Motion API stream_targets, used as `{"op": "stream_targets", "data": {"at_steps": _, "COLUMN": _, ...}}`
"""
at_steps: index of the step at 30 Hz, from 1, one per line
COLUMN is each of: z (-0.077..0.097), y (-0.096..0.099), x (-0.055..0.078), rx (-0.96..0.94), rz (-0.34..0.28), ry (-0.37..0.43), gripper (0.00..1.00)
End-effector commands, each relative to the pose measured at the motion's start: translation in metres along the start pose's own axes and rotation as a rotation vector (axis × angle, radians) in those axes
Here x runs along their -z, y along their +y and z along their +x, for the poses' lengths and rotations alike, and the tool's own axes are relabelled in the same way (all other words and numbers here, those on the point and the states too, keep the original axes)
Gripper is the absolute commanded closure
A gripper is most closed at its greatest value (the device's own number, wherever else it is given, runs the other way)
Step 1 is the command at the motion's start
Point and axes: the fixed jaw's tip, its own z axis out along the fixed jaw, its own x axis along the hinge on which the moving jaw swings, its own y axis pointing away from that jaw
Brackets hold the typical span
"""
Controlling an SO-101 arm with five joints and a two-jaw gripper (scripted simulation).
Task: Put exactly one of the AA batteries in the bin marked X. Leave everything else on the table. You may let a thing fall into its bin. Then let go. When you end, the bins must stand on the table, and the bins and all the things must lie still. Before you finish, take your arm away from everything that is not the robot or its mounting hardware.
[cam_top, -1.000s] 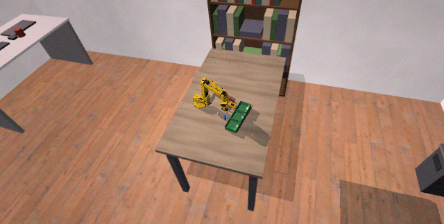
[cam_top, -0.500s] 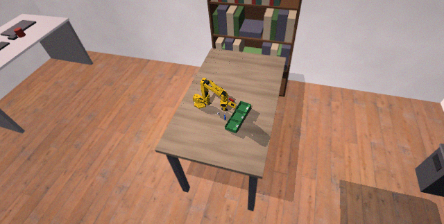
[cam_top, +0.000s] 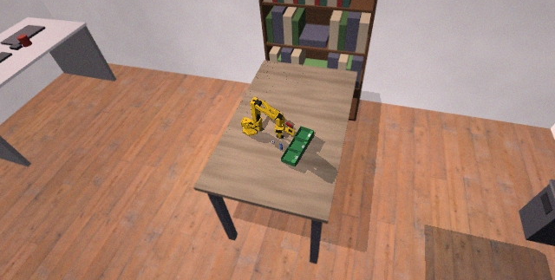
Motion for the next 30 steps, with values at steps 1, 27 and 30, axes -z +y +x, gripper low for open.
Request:
{"op": "stream_targets", "data": {"at_steps": 1, "z": -0.007, "y": -0.003, "x": 0.015, "rx": 0.0, "rz": 0.008, "ry": -0.045, "gripper": 1.0}}
{"op": "stream_targets", "data": {"at_steps": 27, "z": -0.005, "y": -0.006, "x": 0.05, "rx": -0.003, "rz": 0.008, "ry": -0.046, "gripper": 1.0}}
{"op": "stream_targets", "data": {"at_steps": 30, "z": -0.006, "y": -0.008, "x": 0.05, "rx": -0.013, "rz": 0.009, "ry": -0.05, "gripper": 1.0}}
